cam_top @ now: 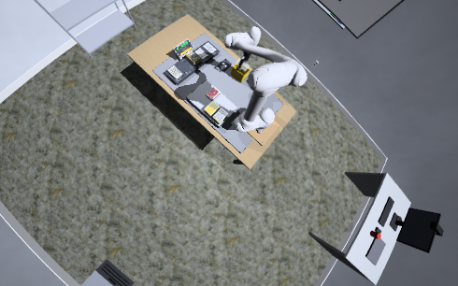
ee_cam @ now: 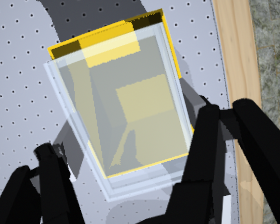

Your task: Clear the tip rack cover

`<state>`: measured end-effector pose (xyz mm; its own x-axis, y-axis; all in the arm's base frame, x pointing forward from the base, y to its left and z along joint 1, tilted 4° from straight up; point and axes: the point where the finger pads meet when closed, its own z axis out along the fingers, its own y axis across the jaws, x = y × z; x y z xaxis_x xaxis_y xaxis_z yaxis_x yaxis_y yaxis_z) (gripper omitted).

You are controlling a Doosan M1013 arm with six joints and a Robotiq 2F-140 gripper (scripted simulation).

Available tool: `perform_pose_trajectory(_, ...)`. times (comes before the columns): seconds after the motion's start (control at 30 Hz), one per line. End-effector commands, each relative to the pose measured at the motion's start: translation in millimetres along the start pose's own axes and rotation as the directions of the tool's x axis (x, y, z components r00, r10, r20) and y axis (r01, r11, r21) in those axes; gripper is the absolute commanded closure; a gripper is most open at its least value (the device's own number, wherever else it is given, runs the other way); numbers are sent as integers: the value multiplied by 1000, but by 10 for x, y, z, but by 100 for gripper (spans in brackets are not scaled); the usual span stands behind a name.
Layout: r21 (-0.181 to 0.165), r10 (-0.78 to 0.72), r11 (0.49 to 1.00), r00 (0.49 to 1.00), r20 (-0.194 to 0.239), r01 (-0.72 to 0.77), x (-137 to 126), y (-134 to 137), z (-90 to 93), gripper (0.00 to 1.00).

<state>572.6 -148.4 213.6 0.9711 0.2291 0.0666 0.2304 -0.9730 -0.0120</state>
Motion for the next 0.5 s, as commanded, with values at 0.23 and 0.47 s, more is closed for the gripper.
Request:
perform_pose_trajectory(0.23,7,1,1000,1000,2,-1,0,-53,72,100)
perform_pose_trajectory(0.47,7,1,1000,1000,2,-1,-2,-54,72,100)
